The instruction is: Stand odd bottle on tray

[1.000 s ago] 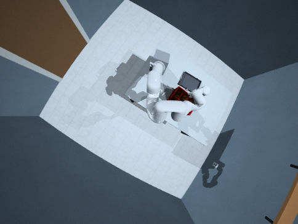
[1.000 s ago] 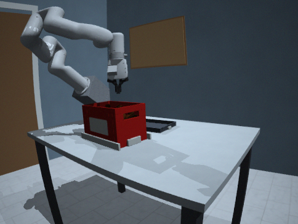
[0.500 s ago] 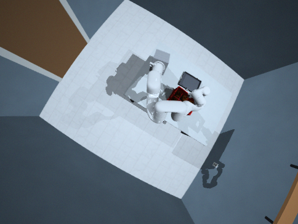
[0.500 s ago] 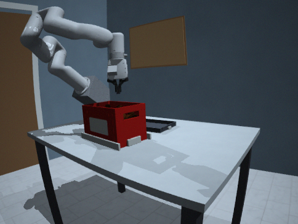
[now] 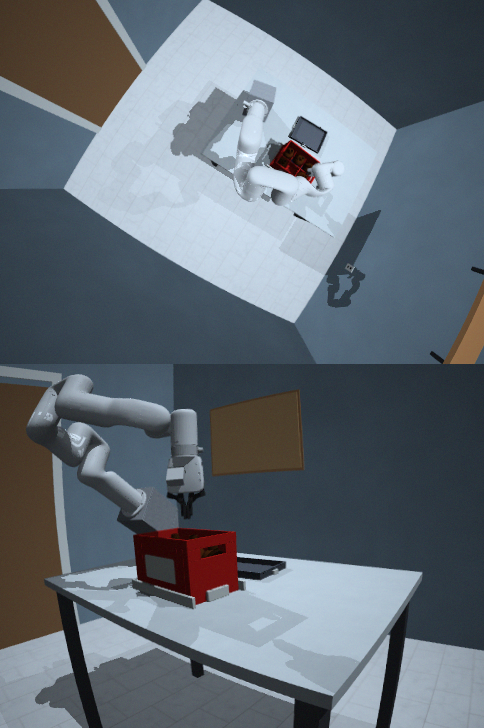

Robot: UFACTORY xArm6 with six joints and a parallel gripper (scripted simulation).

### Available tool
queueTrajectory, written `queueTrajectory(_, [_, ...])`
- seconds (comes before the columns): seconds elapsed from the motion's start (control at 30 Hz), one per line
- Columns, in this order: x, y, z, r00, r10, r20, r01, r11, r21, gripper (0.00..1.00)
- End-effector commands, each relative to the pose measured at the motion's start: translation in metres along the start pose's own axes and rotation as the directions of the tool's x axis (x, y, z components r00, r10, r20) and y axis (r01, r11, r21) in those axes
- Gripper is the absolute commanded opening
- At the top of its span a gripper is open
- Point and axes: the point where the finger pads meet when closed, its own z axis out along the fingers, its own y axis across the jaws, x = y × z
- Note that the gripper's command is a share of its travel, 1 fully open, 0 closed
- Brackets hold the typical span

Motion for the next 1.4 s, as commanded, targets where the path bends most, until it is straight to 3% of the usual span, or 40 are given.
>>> queueTrajectory(0.0, [0.0191,0.0005,0.0002,1.000,-0.004,0.002,0.004,1.000,0.001,0.00])
queueTrajectory(0.13, [0.0191,0.0005,0.0002,1.000,-0.004,0.002,0.004,1.000,0.001,0.00])
queueTrajectory(0.17, [0.0191,0.0005,0.0002,1.000,-0.004,0.002,0.004,1.000,0.001,0.65])
queueTrajectory(1.37, [0.0191,0.0005,0.0003,1.000,-0.004,0.002,0.004,1.000,0.001,0.65])
